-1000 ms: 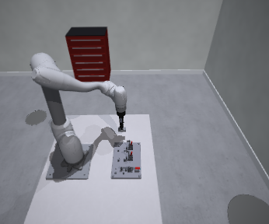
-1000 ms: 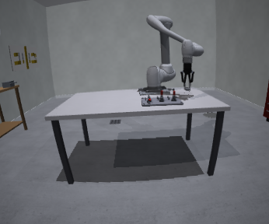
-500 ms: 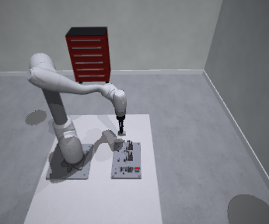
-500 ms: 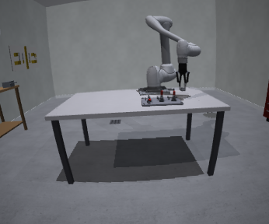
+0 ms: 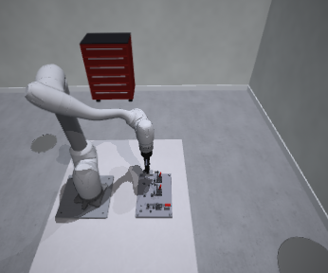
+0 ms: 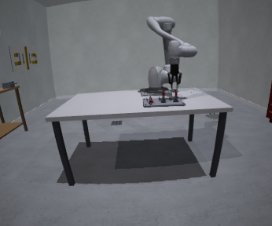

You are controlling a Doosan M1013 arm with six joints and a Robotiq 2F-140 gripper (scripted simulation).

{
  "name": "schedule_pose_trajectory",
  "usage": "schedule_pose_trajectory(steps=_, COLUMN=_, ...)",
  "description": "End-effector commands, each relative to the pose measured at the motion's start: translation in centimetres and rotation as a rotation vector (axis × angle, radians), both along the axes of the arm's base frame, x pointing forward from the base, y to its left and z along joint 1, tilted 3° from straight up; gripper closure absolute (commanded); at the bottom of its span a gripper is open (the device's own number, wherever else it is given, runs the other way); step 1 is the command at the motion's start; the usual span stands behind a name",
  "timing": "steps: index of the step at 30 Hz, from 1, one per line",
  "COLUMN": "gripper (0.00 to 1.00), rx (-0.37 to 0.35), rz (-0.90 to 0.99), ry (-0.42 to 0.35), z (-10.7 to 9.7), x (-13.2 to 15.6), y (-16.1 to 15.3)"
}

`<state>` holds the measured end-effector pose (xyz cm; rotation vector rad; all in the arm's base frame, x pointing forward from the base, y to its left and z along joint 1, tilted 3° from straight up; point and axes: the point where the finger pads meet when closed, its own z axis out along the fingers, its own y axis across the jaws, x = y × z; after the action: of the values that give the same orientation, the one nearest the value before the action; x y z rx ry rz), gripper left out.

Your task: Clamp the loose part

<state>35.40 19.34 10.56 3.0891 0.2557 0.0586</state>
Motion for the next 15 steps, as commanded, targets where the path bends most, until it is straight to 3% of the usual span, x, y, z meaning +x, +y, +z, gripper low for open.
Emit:
schedule_pose_trajectory(steps=1, gripper=0.9, rx=0.002, rz=0.001, ry=0.001, z=0.0, x=0.5, y=-2.6)
schedule_pose_trajectory(steps=10, gripper=0.9, rx=0.002, rz=0.001, ry=0.001, z=0.1, x=1.4, y=-7.9)
schedule_pose_trajectory(steps=15, gripper=0.9, rx=0.002, rz=0.001, ry=0.001, z=0.1, x=1.7, y=-9.1)
